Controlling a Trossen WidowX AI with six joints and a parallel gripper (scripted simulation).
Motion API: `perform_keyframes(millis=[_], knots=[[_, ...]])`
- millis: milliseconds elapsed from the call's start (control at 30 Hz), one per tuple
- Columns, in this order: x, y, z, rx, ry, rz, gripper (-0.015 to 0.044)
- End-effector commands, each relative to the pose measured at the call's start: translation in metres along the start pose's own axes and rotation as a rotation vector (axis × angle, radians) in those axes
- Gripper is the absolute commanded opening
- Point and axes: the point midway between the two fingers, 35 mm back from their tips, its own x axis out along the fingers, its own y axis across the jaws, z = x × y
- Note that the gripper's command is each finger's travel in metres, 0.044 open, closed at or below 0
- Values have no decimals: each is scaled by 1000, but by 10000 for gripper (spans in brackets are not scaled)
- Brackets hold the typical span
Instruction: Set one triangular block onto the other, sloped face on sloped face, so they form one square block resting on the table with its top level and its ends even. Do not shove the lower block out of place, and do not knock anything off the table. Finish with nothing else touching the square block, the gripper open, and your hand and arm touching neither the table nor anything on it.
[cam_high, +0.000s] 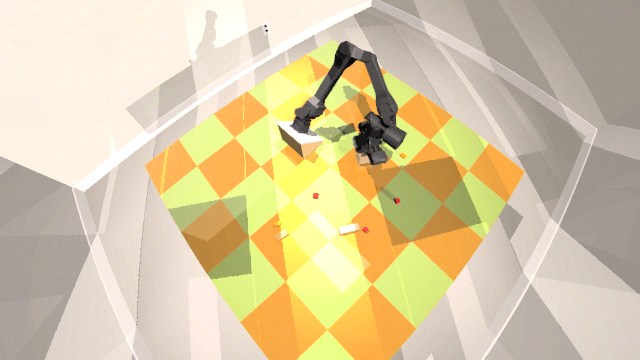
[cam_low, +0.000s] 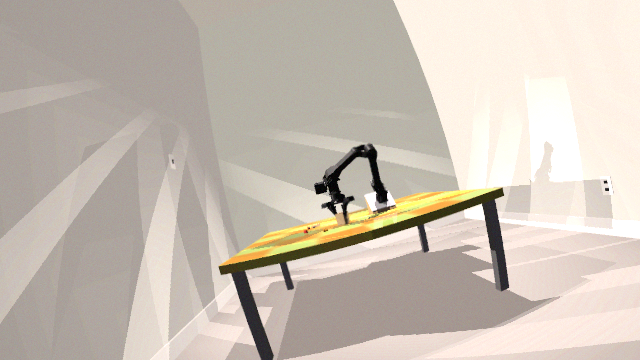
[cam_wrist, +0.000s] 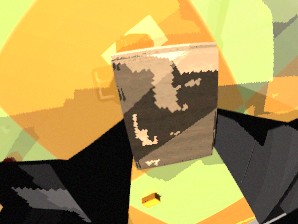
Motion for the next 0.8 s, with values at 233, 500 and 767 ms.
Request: perform_keyframes(millis=[233,500,767], knots=[[2,-1,1,5,2,-4,0],[3,-1,1,5,1,-4,0],[2,0,0,1,1,0,0]])
